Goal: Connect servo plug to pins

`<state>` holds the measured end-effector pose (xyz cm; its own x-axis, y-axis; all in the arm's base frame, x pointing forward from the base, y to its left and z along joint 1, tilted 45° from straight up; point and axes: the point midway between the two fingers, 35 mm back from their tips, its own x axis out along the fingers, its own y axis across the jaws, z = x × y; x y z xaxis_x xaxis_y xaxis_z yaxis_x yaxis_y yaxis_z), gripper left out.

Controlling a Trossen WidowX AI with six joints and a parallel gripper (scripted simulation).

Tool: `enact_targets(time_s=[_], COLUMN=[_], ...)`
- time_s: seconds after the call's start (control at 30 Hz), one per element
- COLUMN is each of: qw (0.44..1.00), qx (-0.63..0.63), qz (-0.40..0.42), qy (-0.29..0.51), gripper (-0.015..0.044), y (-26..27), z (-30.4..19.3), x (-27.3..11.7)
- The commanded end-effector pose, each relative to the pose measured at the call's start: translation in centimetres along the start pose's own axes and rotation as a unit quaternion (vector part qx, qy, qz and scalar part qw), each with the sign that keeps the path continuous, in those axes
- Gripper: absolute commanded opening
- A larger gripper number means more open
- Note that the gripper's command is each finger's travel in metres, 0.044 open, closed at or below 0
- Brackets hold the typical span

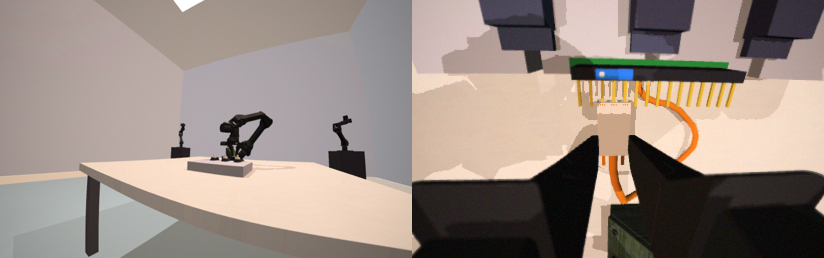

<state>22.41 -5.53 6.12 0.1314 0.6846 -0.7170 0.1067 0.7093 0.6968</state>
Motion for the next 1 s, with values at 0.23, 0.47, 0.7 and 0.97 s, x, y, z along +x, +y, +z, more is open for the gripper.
enact_targets(time_s=[0.23, 0.47, 0.7, 0.97], qw=[1.0, 1.0, 1.0, 1.0], qx=[0.002, 0.002, 0.002, 0.002], qz=[0.001, 0.001, 0.001, 0.0], qy=[-0.002, -0.003, -0.003, -0.003], gripper=[0.0, 0.0, 0.0079, 0.0289], y=[0.0, 0.0, 0.0, 0.0], z=[0.9, 1.3, 1.3, 1.4], x=[-0.1, -0.1, 0.2, -0.9])
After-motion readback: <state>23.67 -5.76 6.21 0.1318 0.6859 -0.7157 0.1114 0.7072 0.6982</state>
